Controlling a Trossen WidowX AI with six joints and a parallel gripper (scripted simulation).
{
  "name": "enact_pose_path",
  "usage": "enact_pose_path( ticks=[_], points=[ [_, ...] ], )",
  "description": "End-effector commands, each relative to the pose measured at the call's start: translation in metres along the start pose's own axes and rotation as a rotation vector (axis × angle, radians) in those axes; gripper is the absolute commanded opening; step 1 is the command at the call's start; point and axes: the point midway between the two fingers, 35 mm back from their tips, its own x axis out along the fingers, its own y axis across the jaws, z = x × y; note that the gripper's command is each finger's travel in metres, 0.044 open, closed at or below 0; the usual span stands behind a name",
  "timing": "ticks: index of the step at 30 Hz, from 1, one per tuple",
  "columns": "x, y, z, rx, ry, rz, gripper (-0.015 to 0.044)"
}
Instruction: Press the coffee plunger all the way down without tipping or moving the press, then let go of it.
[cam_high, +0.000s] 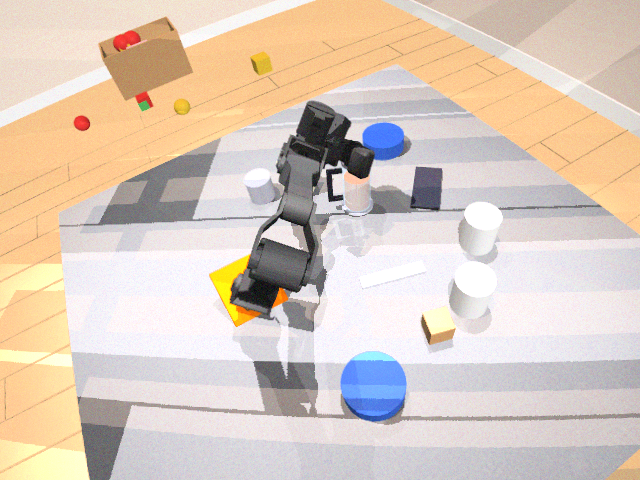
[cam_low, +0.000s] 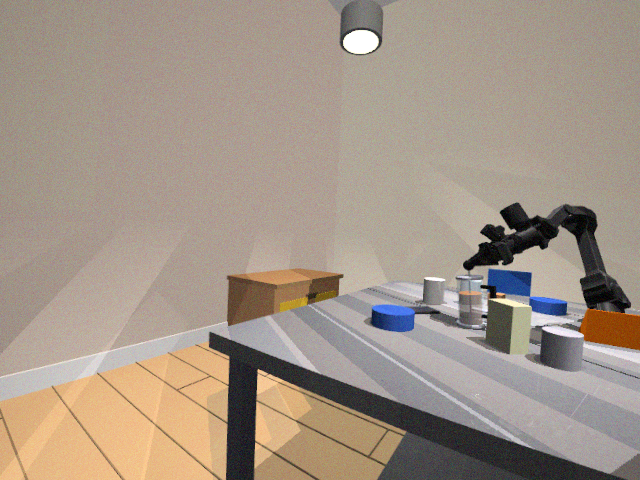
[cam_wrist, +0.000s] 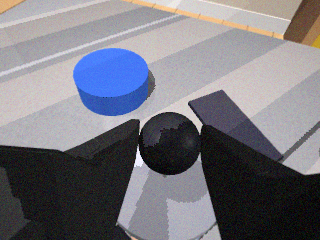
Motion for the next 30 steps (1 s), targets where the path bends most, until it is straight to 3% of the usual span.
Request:
enact_pose_path(
  ticks=[1, 11, 23, 30],
  points=[
    [0.003, 0.0, -0.005, -0.009, 0.017, -0.006, 0.013],
    [0.0, 0.0, 0.0, 0.0, 0.0, 0.0, 0.013],
    [0.0, 0.0, 0.0, 0.0, 0.0, 0.0, 0.044],
    [-0.012, 0.001, 0.017, -0.001, 0.008, 0.0, 0.044]
  ],
)
